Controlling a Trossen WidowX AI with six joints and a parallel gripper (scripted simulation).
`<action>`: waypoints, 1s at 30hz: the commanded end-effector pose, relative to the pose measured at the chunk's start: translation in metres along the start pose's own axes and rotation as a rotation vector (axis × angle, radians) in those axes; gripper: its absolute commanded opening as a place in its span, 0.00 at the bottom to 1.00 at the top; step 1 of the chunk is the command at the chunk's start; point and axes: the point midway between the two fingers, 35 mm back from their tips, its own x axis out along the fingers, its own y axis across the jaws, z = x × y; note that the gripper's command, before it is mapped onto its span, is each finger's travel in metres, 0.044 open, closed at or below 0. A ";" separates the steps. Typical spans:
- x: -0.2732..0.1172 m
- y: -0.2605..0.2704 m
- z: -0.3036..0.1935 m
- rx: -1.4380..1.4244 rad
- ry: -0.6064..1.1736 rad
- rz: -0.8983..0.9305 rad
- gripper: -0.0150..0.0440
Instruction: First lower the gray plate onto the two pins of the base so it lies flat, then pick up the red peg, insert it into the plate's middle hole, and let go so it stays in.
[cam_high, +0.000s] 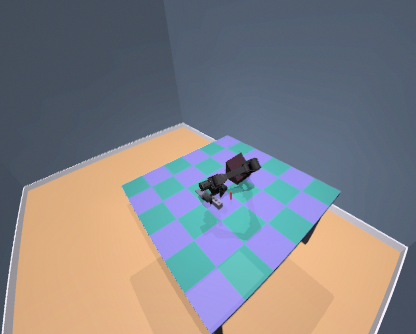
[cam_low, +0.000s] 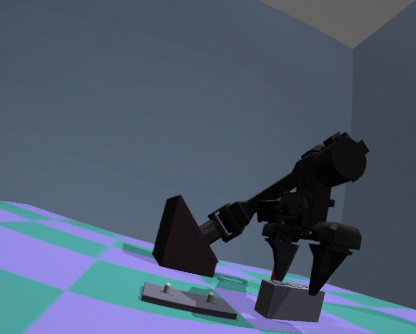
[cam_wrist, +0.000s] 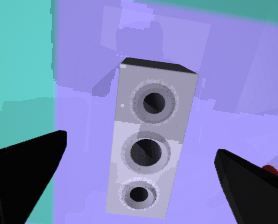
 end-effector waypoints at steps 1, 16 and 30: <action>0.008 0.000 -0.001 0.003 0.005 -0.003 1.00; 0.031 -0.002 -0.002 0.003 0.007 -0.003 1.00; 0.038 -0.002 -0.002 0.003 0.008 -0.003 0.64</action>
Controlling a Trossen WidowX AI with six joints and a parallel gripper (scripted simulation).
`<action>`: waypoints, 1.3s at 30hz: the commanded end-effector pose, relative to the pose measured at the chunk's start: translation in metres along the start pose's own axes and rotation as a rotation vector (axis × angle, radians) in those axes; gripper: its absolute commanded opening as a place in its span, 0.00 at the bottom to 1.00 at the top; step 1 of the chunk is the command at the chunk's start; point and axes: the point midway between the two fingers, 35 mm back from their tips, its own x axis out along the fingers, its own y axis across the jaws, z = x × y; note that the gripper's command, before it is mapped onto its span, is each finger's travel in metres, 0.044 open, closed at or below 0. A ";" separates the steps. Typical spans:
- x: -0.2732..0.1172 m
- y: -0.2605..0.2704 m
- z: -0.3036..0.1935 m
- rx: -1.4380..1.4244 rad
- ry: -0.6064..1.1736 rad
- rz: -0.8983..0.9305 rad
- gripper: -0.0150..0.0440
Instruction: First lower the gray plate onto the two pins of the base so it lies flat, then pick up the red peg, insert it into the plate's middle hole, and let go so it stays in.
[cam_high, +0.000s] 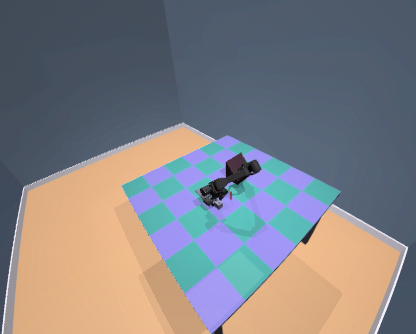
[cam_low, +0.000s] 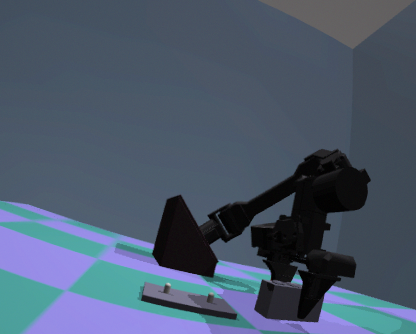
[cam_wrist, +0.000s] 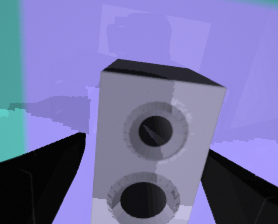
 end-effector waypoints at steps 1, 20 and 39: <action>0.001 0.000 -0.001 0.003 0.004 0.000 0.60; -0.019 0.004 0.000 0.003 0.000 0.001 0.25; -0.078 0.006 -0.001 0.004 -0.006 0.001 0.25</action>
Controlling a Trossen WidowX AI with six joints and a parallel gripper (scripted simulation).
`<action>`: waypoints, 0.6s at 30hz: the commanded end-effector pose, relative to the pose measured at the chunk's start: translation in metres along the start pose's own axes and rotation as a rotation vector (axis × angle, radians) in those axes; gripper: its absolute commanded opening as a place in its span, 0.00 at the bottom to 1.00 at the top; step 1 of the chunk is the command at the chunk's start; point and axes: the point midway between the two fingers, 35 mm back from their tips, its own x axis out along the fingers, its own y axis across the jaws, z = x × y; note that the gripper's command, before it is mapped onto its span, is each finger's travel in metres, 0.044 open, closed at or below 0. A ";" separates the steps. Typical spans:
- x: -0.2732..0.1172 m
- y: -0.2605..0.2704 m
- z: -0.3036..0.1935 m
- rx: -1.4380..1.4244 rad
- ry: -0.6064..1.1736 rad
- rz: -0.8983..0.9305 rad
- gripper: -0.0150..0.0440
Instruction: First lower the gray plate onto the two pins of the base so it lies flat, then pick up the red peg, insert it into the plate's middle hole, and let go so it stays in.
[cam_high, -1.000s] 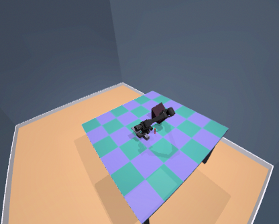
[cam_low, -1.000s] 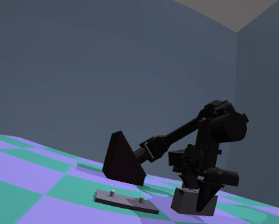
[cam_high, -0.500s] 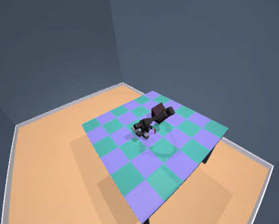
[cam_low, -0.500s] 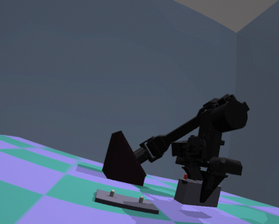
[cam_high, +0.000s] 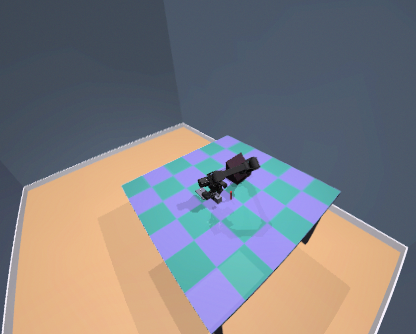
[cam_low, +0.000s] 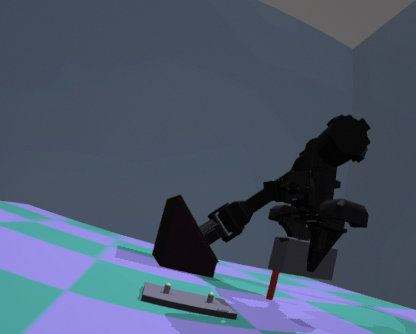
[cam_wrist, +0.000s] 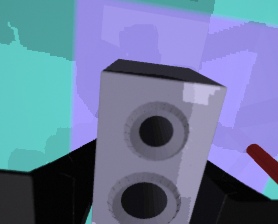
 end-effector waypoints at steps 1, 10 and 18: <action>-0.012 -0.001 0.000 -0.003 -0.004 0.001 0.25; -0.041 -0.004 -0.002 -0.003 -0.003 0.000 0.25; -0.064 -0.009 -0.005 -0.003 0.001 -0.001 0.25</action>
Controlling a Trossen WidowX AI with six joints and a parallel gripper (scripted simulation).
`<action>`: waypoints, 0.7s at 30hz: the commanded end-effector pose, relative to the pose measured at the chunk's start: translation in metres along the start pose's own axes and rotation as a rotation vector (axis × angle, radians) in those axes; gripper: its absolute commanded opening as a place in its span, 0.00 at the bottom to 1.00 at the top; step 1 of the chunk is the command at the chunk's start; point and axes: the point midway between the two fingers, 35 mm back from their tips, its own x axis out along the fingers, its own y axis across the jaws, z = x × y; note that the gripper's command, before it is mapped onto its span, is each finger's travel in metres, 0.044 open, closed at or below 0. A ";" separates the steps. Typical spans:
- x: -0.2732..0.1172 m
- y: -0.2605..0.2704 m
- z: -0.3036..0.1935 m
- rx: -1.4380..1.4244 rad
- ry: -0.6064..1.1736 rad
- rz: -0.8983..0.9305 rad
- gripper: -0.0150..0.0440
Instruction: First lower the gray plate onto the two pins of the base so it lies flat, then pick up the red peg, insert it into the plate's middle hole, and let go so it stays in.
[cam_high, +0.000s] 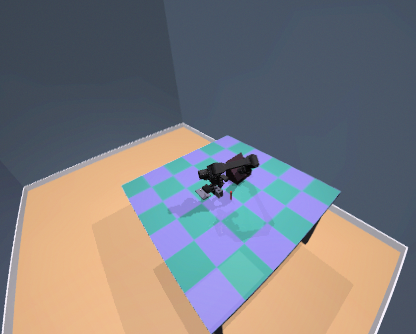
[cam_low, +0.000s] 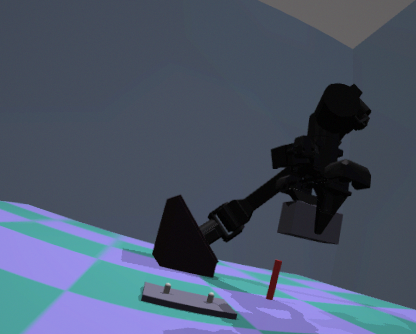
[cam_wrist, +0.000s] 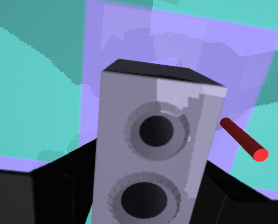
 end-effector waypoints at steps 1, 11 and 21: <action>-0.008 -0.002 -0.001 -0.003 -0.003 -0.001 0.25; 0.002 0.004 0.025 0.010 -0.005 0.000 0.25; 0.014 0.008 0.053 0.019 -0.008 0.001 0.25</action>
